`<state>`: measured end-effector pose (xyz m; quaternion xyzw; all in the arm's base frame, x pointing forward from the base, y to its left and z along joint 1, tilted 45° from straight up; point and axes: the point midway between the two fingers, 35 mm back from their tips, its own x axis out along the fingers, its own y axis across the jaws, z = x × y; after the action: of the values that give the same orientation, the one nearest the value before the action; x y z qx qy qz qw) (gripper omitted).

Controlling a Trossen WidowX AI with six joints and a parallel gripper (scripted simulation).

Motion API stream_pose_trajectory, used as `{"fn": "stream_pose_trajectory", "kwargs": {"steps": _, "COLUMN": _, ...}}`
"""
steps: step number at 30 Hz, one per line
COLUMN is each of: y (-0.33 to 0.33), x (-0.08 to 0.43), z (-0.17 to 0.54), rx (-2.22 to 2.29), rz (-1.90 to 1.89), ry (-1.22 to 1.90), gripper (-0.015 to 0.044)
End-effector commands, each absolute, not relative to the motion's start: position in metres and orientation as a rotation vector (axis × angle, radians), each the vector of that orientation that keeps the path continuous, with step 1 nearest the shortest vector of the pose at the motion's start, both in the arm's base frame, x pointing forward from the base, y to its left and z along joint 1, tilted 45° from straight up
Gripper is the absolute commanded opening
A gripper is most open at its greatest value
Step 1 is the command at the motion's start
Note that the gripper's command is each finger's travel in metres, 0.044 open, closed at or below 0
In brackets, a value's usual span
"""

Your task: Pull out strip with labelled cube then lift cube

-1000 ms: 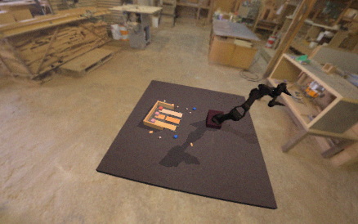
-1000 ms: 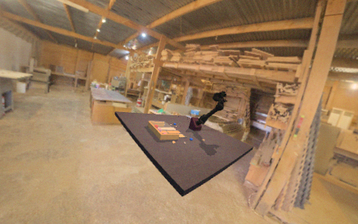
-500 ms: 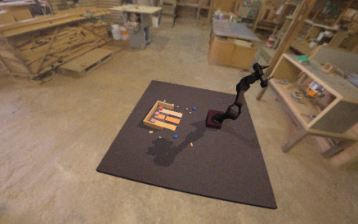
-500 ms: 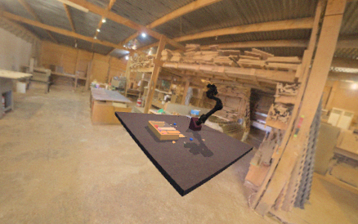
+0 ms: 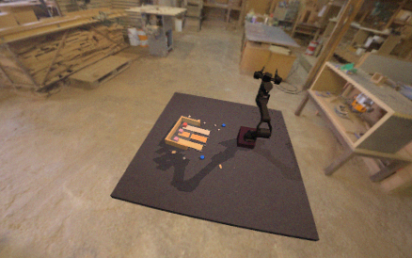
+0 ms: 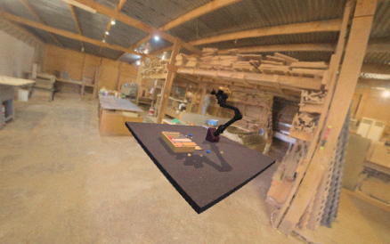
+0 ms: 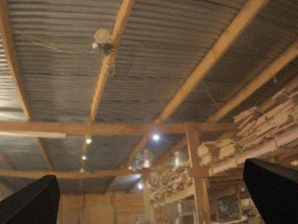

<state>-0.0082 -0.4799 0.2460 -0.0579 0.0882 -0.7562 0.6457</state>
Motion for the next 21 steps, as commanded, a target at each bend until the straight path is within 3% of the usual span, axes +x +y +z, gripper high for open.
{"fn": "stream_pose_trajectory", "kwargs": {"steps": 1, "y": -0.466, "x": 0.063, "z": 0.221, "rx": -0.045, "rz": -1.461, "ry": 0.215, "gripper": 0.0400}}
{"fn": "stream_pose_trajectory", "kwargs": {"steps": 12, "y": -0.374, "x": 0.218, "z": 0.158, "rx": 0.202, "rz": -0.823, "ry": 0.292, "gripper": 0.0400}}
{"fn": "stream_pose_trajectory", "kwargs": {"steps": 21, "y": -0.250, "x": 0.295, "z": 0.119, "rx": 0.430, "rz": -0.318, "ry": 0.391, "gripper": 0.0400}}
